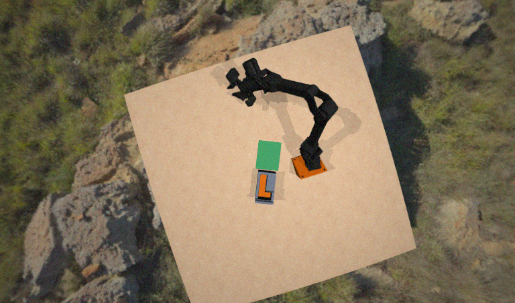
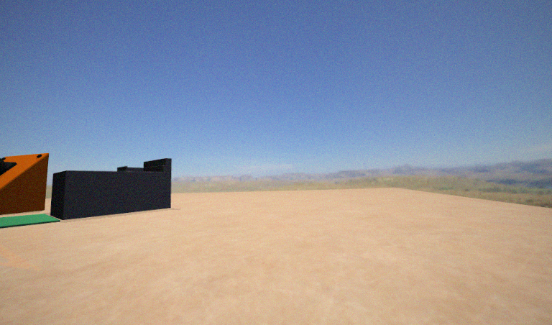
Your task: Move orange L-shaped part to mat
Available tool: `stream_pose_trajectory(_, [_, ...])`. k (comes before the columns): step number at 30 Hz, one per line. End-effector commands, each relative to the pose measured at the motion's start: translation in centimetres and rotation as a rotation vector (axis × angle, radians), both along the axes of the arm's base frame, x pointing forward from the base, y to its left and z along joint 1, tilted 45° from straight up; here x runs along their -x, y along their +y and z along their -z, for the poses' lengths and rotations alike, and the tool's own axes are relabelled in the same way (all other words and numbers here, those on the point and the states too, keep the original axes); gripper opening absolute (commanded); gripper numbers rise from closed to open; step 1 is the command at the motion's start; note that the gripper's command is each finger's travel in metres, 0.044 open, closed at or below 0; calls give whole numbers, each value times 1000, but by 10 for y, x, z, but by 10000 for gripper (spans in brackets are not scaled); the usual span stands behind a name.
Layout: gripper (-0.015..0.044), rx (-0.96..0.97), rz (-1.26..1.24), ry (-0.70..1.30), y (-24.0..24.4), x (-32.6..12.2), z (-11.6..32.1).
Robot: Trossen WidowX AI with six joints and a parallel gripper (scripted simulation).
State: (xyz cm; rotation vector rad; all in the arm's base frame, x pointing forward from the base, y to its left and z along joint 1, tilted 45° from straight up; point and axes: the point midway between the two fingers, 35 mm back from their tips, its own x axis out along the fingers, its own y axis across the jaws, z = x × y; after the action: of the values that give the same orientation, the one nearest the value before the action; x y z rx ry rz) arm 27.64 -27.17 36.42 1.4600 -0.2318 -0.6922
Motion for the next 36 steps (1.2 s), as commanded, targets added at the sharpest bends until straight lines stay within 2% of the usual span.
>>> stream_pose_trajectory(1, [180,-83,-109,135,34,-50,45])
stream_pose_trajectory(11, [180,-171,-345,555,139,-120,153])
stream_pose_trajectory(20, [180,-96,-545,985,259,-124,241])
stream_pose_trajectory(28, [180,198,-708,1418,359,-81,305])
stream_pose_trajectory(36, [180,744,-806,1802,434,-13,343])
